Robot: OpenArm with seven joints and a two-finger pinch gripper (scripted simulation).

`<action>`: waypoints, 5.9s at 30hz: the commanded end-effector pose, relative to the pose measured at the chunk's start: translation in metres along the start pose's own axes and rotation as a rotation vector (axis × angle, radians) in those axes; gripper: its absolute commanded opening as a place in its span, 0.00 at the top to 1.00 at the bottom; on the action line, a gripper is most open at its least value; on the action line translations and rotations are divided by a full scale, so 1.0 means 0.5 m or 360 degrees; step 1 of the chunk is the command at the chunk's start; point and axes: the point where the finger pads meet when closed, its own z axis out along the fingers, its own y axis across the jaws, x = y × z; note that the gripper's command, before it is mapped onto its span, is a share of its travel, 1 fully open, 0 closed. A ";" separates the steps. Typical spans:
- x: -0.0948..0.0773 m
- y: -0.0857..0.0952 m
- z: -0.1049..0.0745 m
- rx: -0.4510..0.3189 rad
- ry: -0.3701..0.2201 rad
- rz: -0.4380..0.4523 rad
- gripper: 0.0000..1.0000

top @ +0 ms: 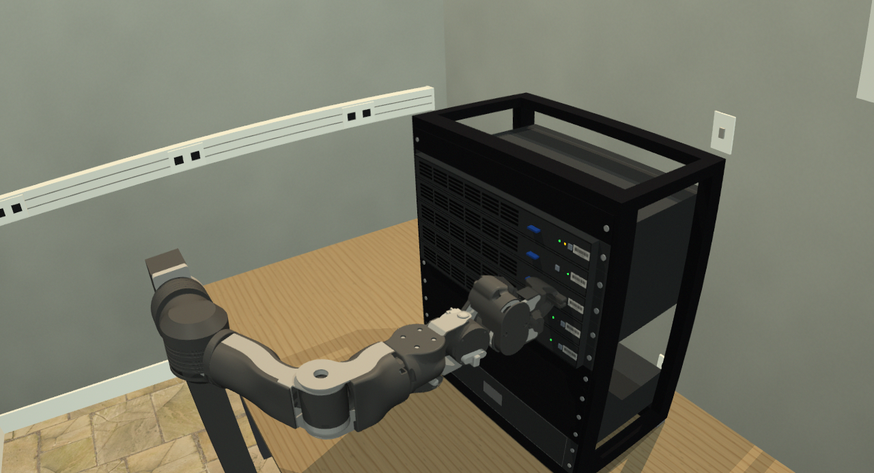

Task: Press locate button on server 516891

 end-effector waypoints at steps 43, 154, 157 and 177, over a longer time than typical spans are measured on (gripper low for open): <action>0.002 0.002 0.005 0.0002 0.0007 -0.0002 1.00; 0.001 0.002 -0.260 0.0002 0.0007 -0.0002 1.00; 0.001 0.002 -0.263 0.0002 0.0007 -0.0002 1.00; 0.001 0.002 -0.263 0.0002 0.0007 -0.0002 0.00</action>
